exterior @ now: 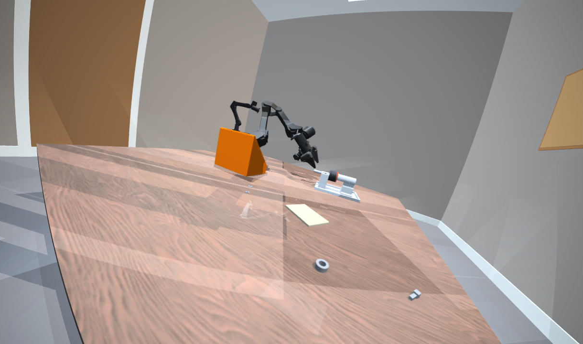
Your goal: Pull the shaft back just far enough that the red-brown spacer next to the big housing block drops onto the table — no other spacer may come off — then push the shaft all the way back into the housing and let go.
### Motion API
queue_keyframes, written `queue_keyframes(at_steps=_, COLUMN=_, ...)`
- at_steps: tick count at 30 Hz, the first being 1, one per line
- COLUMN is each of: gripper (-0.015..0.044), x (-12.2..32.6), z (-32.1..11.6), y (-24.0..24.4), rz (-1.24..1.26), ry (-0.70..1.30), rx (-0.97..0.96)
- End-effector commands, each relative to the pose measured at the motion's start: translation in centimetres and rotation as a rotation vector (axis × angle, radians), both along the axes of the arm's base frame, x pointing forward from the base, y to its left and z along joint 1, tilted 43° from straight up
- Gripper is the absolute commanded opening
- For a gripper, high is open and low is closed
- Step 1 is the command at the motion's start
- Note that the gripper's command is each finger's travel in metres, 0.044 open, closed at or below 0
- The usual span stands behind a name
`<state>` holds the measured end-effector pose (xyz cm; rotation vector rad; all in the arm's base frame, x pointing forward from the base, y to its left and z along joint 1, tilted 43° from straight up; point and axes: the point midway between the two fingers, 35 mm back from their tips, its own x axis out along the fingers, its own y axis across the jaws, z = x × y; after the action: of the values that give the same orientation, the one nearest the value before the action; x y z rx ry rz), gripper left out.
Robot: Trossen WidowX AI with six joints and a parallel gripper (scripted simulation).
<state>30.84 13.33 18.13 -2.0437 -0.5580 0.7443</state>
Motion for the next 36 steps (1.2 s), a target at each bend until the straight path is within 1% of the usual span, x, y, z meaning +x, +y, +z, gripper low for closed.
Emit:
queue_keyframes(at_steps=1, gripper=0.044, x=0.39, z=-5.42, y=-5.16, rz=-0.009, ry=-0.04, rx=-0.238)
queue_keyframes(at_steps=3, gripper=0.044, x=0.36, z=-6.06, y=-5.88, rz=-0.009, ry=-0.046, rx=-0.269)
queue_keyframes(at_steps=36, gripper=0.044, x=0.73, z=-5.9, y=-5.74, rz=-0.009, ry=-0.046, rx=-0.269)
